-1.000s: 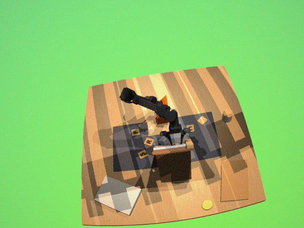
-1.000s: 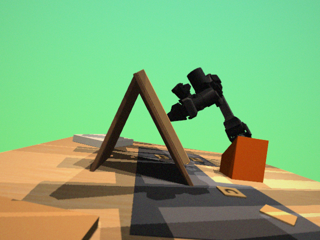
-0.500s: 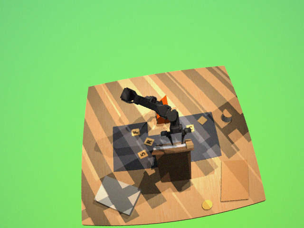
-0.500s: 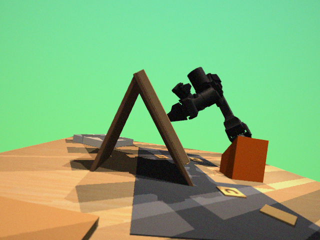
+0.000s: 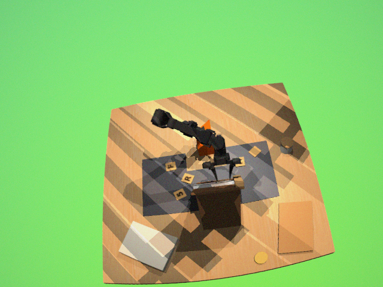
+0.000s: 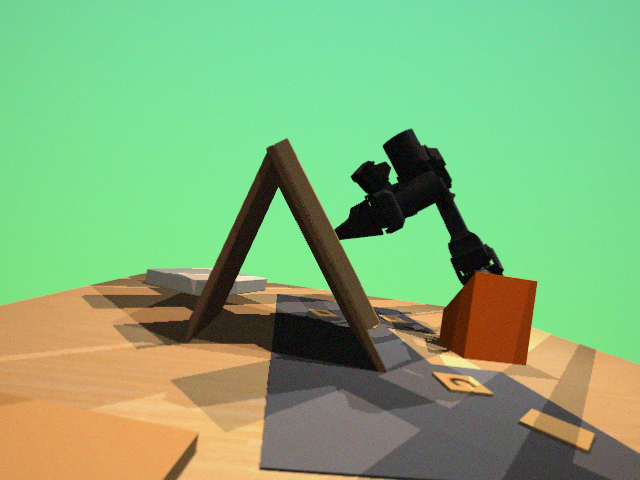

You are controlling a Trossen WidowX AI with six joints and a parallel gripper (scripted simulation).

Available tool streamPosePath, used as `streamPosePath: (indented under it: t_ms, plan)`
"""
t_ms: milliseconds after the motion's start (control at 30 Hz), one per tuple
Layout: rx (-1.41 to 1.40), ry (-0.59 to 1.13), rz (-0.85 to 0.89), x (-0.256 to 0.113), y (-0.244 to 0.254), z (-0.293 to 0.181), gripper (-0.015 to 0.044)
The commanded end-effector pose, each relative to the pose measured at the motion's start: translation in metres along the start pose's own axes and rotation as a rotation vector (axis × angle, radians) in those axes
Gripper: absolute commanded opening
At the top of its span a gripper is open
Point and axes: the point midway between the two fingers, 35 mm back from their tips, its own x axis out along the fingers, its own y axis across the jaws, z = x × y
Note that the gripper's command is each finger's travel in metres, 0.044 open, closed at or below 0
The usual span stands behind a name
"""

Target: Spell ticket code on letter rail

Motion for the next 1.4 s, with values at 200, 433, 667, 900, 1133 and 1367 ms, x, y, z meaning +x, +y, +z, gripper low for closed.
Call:
streamPosePath:
  t_ms: [200,433,667,900,1133,1367]
  plan:
    - [0.005,0.001,-0.005,-0.007,0.001,-0.001,0.0295]
    - [0.005,0.001,-0.005,-0.013,0.002,-0.002,0.0295]
    - [0.005,0.001,-0.005,-0.017,0.003,-0.003,0.0295]
    - [0.005,0.002,-0.005,-0.022,0.003,-0.003,0.0295]
    - [0.005,0.002,-0.005,-0.025,0.003,-0.003,0.0295]
    - [0.005,0.002,-0.005,-0.028,0.003,-0.003,0.0295]
